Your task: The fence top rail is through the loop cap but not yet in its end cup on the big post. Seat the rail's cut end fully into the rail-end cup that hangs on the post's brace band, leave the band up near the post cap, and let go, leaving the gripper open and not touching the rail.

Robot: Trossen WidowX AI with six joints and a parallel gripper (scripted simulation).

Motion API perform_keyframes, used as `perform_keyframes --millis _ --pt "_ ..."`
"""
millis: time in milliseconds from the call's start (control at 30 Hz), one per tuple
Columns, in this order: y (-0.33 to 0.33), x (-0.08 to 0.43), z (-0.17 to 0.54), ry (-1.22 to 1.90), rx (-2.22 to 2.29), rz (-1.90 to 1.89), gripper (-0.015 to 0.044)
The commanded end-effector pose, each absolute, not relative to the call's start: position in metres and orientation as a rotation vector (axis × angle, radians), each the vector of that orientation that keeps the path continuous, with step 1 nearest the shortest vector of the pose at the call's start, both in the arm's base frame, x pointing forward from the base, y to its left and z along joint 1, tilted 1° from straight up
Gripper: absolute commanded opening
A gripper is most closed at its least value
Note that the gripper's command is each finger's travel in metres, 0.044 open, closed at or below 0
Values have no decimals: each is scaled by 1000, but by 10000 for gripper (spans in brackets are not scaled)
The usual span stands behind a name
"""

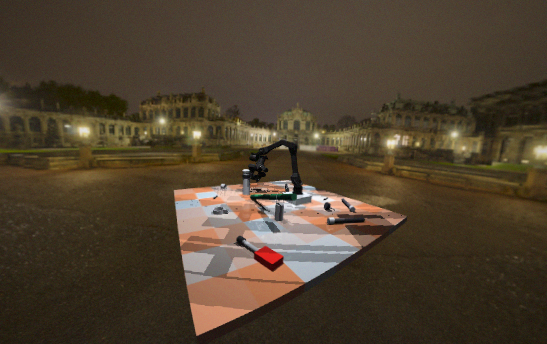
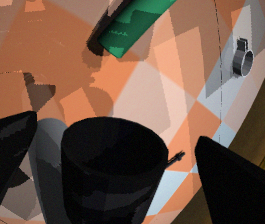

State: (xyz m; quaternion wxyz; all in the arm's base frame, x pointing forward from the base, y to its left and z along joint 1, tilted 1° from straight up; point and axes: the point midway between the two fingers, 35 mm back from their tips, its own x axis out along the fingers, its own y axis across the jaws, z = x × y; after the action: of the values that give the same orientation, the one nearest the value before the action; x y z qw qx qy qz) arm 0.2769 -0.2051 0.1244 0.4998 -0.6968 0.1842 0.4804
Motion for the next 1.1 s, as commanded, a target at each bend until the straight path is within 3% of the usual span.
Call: perform_keyframes --millis 0,100,533,633,733,1067 --pt "-202 278 117 451 -1677 1167 440" --pt "-202 279 115 450 -1677 1167 440" --pt "-202 279 115 450 -1677 1167 99" --pt "-202 279 115 450 -1677 1167 79" --pt "-201 281 115 463 -1670 1155 0" --pt "-198 287 115 522 -1636 1095 0"
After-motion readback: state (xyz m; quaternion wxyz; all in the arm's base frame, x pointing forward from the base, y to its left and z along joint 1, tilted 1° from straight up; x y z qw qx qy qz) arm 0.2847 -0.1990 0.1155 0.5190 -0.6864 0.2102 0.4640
